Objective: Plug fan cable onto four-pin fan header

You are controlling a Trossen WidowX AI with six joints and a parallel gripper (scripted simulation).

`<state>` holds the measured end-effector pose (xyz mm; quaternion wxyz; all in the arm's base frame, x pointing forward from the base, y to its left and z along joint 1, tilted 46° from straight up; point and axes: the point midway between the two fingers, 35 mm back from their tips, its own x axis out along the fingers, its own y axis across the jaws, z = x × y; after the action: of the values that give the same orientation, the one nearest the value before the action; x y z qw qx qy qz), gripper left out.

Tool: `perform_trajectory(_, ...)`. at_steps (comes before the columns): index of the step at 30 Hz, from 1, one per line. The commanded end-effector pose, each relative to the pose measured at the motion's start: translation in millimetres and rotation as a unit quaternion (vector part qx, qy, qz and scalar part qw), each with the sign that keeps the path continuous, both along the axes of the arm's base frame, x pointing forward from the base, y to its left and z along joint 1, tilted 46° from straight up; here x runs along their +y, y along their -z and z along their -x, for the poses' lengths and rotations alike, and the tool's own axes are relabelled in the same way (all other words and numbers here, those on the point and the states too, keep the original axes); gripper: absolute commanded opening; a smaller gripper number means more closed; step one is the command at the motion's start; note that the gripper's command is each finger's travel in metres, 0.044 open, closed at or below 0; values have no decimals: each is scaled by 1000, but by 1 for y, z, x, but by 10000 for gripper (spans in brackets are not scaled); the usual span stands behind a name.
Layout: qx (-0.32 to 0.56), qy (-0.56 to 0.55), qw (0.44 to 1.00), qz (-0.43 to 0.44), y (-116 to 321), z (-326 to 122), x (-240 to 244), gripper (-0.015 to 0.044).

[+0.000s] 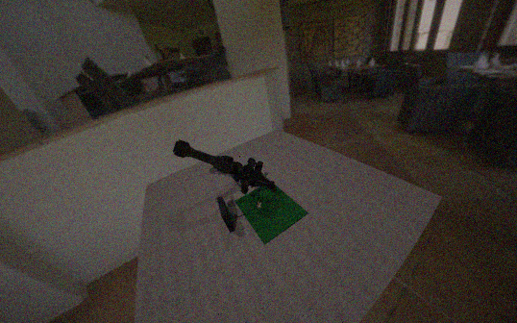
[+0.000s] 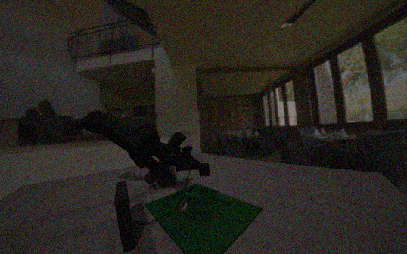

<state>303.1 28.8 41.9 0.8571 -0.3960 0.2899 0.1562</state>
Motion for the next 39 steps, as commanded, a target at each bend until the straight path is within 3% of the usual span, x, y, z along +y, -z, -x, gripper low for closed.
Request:
perform_trajectory(1, 0, 0, 1000, 0, 1, 1, -2, 0)
perform_trajectory(39, 1, -1, 1000, 1, 12, 5, -30, 0)
